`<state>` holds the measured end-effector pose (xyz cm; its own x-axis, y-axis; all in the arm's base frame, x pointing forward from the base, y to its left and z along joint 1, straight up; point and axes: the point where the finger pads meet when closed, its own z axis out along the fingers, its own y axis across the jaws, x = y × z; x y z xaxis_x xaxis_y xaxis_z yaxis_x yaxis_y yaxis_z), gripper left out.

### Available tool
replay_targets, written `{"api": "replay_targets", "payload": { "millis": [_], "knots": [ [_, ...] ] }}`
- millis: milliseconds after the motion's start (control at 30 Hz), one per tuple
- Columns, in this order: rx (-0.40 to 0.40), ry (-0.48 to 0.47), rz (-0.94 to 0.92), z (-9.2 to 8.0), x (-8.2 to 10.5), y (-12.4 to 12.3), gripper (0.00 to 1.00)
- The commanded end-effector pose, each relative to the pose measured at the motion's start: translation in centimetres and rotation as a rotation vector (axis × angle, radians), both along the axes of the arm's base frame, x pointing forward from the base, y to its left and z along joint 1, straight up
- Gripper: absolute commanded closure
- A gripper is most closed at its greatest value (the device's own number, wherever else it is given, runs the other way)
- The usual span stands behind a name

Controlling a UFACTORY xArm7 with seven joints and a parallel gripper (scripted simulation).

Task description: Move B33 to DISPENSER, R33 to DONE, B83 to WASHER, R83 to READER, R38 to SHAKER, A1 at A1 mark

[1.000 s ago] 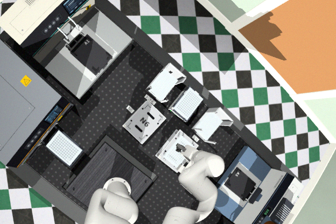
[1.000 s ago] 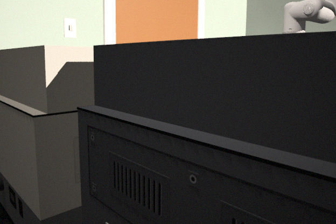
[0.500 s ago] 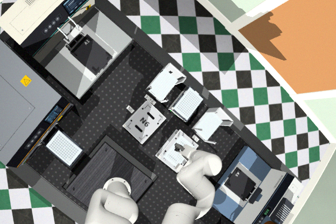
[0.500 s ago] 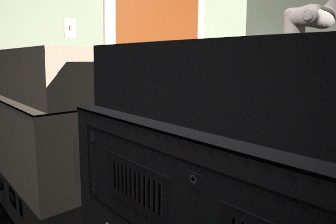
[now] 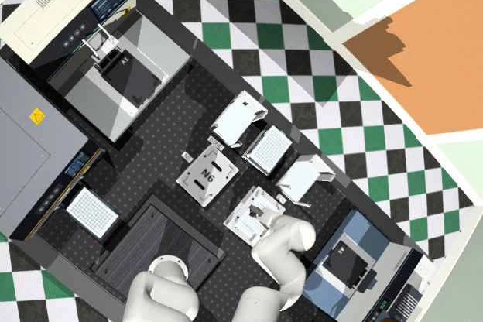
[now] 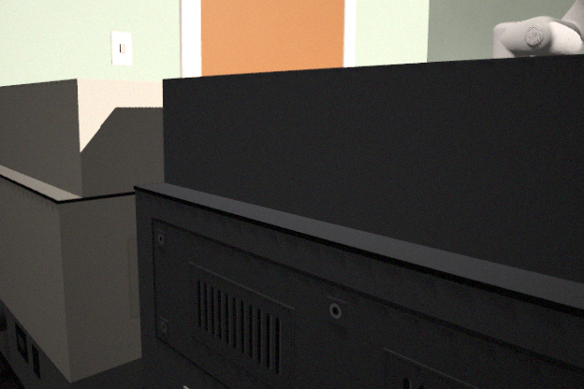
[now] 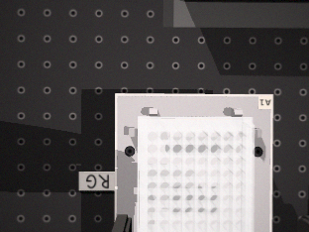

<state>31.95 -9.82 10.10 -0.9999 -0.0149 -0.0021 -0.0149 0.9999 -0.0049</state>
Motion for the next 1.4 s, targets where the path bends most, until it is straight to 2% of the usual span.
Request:
{"api": "replay_targets", "payload": {
  "millis": [0,833,1367],
  "knots": [
    [-0.001,-0.004,0.0,-0.1,0.2,0.0,0.0],
    [-0.001,-0.004,0.0,-3.0,0.2,0.0,0.0],
    [-0.001,-0.004,0.0,-3.0,0.2,0.0,0.0]
  ]
}}
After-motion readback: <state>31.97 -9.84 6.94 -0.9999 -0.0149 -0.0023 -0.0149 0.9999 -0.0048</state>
